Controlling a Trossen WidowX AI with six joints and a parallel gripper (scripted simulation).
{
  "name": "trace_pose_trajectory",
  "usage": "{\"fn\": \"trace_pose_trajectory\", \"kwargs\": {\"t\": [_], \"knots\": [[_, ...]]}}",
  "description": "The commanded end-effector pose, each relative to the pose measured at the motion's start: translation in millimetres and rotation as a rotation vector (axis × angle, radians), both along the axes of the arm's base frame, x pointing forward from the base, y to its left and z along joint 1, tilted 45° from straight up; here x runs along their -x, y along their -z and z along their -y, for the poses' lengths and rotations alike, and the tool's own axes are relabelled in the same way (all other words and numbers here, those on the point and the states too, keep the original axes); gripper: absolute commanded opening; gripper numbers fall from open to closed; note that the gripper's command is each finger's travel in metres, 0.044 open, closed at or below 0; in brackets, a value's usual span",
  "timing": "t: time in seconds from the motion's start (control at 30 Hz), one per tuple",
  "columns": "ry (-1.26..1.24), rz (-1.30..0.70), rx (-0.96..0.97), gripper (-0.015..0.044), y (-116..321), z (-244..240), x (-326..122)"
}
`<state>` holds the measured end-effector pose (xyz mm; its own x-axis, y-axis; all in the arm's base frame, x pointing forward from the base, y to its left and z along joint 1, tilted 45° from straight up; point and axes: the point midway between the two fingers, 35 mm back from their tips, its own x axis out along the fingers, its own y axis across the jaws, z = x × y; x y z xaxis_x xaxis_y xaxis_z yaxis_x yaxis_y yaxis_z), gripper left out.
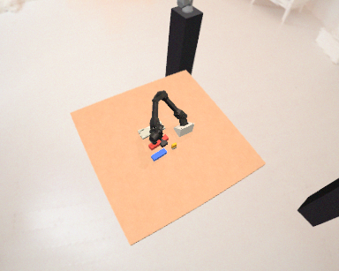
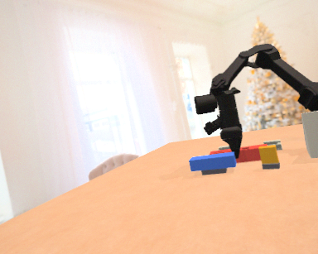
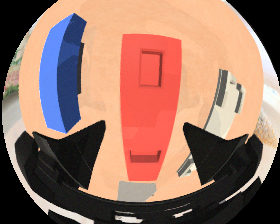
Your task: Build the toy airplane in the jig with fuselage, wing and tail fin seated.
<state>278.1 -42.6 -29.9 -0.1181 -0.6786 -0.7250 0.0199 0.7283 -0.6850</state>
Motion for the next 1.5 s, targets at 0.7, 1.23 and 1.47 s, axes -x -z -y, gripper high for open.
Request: {"fn": "trace_pose_trajectory", "kwargs": {"t": [0.7,1.23,1.47], "knots": [[-0.002,-0.021,0.008,0.0131,9.5,8.5,6.8],[-0.004,-0.019,0.000,0.0000,-18.6,-22.4,-6.2],[-0.004,-0.019,-0.002,0.0000,-33.8,-37.6,-9.9]]}}
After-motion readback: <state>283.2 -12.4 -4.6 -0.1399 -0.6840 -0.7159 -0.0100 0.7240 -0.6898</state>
